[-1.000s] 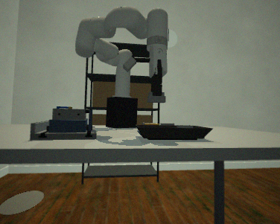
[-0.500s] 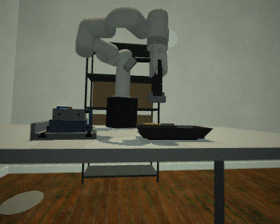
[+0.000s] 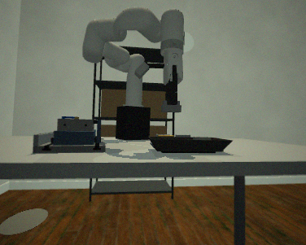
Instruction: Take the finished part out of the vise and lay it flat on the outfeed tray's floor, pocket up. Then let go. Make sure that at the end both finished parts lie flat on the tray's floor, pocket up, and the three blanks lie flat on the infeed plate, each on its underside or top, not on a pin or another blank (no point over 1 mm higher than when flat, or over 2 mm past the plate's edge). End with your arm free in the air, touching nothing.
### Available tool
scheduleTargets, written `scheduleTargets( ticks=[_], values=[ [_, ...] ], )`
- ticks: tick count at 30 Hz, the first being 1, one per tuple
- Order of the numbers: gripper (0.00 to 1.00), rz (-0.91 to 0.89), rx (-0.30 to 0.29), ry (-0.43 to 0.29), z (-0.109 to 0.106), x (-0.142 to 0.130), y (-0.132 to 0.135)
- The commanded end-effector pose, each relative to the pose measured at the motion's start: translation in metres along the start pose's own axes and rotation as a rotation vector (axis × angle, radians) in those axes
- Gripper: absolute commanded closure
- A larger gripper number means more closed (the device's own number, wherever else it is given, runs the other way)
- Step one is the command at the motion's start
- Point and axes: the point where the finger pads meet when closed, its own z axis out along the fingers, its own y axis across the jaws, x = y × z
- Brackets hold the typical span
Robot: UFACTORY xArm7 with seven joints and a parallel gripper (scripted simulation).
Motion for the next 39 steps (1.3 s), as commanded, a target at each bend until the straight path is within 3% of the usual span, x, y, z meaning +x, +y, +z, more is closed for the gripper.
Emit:
scheduleTargets(
  ticks=[1, 24, 39],
  values=[
    [1.0, 0.0, 0.004, -0.001, -0.002, -0.001, -0.001],
    [1.0, 0.001, 0.004, -0.001, 0.009, 0.0, -0.001],
    [1.0, 0.001, 0.004, -0.001, 0.034, 0.0, -0.001]
  ],
)
